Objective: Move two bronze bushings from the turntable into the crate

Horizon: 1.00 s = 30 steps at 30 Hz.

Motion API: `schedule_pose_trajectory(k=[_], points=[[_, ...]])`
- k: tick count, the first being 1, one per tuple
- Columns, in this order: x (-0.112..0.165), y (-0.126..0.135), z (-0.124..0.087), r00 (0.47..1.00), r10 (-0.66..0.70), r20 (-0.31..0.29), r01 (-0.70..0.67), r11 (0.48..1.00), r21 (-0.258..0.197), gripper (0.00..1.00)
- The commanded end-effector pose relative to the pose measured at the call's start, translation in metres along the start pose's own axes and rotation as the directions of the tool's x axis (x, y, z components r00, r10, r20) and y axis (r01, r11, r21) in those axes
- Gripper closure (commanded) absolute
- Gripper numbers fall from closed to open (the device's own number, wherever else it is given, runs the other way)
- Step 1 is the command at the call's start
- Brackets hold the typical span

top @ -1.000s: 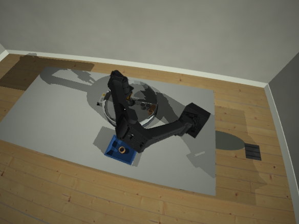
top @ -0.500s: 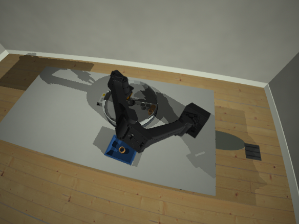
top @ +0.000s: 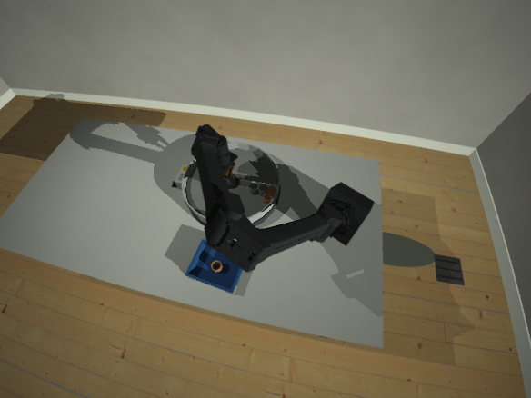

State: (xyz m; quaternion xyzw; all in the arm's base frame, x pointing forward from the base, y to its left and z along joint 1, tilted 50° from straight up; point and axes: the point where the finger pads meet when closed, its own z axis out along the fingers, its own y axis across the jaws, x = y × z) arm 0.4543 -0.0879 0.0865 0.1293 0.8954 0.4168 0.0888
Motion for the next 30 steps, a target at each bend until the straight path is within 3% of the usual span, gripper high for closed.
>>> schedule_pose_trajectory(k=[1, 4, 7, 9, 13, 15, 17, 19, 22, 23, 25, 28, 30], points=[[-0.011, 0.002, -0.005, 1.000, -0.024, 0.011, 0.024, 1.000, 0.006, 0.84], [-0.008, 0.002, -0.005, 1.000, -0.022, 0.010, 0.022, 1.000, 0.006, 0.86], [0.013, -0.005, -0.012, 0.999, -0.020, 0.034, 0.019, 1.000, 0.011, 0.86], [0.042, -0.007, -0.010, 0.999, -0.019, 0.032, 0.019, 1.000, 0.011, 0.86], [0.127, -0.013, -0.006, 1.000, -0.001, 0.014, 0.001, 1.000, 0.005, 0.86], [0.127, -0.013, -0.006, 1.000, -0.001, 0.014, 0.001, 1.000, 0.005, 0.86], [0.164, -0.016, -0.006, 1.000, -0.001, 0.013, 0.001, 1.000, 0.006, 0.86], [0.182, -0.018, -0.006, 1.000, -0.001, 0.012, 0.001, 1.000, 0.005, 0.86], [0.184, -0.017, -0.007, 1.000, -0.003, 0.014, 0.003, 1.000, 0.004, 0.86], [0.169, -0.019, -0.012, 1.000, -0.014, 0.024, 0.014, 1.000, 0.008, 0.86], [0.167, -0.015, -0.005, 0.999, -0.043, 0.009, 0.043, 0.999, 0.011, 0.86], [0.185, -0.017, 0.005, 1.000, -0.014, -0.017, 0.014, 1.000, -0.002, 0.86], [0.179, -0.016, 0.001, 1.000, -0.025, -0.008, 0.025, 1.000, 0.002, 0.86]])
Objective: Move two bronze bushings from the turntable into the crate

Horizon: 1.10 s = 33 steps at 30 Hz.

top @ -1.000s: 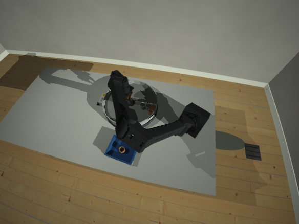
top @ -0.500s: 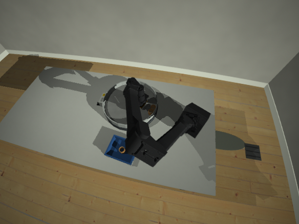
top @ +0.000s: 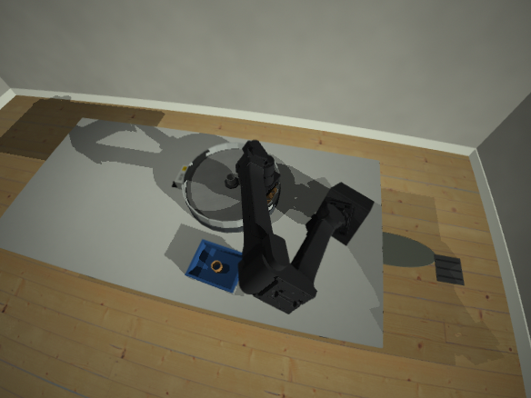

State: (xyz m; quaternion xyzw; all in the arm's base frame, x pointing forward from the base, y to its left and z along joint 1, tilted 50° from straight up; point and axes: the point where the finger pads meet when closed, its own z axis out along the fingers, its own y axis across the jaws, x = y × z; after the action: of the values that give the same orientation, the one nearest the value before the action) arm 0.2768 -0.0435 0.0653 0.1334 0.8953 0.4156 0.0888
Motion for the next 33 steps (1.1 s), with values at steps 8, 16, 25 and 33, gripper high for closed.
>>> schedule_pose_trajectory(k=[8, 16, 25, 33], points=[[-0.006, 0.002, 0.002, 0.999, -0.034, -0.009, 0.034, 0.999, 0.001, 0.86], [-0.006, 0.002, 0.002, 0.999, -0.033, -0.009, 0.033, 0.999, 0.001, 0.86], [-0.006, 0.002, 0.002, 0.999, -0.033, -0.009, 0.033, 0.999, 0.001, 0.86], [0.001, 0.000, 0.028, 1.000, -0.006, -0.015, 0.006, 1.000, -0.005, 0.86]])
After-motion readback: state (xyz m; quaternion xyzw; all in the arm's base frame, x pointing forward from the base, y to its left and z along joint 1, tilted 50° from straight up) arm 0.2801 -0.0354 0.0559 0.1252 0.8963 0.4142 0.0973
